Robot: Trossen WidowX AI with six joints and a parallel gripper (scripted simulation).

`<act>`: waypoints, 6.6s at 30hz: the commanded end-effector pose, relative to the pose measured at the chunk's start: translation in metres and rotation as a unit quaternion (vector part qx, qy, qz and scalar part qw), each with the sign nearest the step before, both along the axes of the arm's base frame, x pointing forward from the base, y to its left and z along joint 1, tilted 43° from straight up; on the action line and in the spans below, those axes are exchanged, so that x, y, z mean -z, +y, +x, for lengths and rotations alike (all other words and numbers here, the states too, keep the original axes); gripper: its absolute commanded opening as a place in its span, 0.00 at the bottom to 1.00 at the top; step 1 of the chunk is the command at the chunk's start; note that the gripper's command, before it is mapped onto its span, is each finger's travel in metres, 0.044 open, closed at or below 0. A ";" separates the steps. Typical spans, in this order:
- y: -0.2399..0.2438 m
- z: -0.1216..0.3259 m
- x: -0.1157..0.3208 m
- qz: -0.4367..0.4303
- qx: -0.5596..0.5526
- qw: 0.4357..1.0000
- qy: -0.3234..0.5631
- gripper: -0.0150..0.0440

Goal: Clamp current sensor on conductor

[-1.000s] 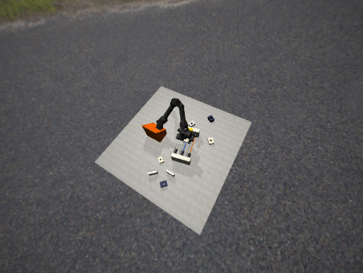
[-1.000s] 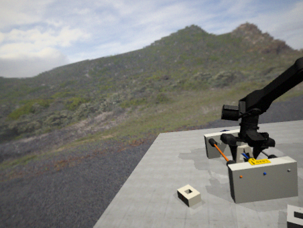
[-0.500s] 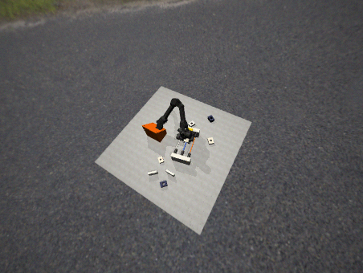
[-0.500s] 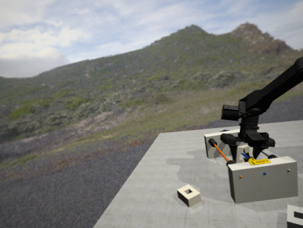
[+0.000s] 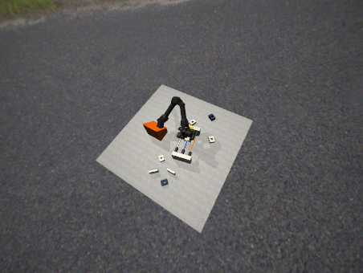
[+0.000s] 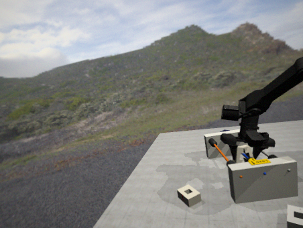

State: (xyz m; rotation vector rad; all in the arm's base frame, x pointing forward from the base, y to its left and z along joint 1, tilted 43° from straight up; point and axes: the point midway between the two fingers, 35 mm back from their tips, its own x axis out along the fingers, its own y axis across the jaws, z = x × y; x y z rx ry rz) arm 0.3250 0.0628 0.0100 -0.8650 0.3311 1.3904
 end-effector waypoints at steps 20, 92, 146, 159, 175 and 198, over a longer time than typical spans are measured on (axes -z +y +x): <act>0.001 0.004 -0.005 0.007 -0.001 1.000 -0.012 0.25; 0.001 0.004 -0.005 0.007 -0.001 1.000 -0.012 0.25; 0.001 0.004 -0.005 0.007 -0.001 1.000 -0.012 0.25; 0.001 0.004 -0.005 0.007 -0.001 1.000 -0.012 0.25; 0.001 0.004 -0.005 0.007 -0.001 1.000 -0.012 0.25; 0.000 0.000 0.002 -0.001 0.001 1.000 -0.001 0.48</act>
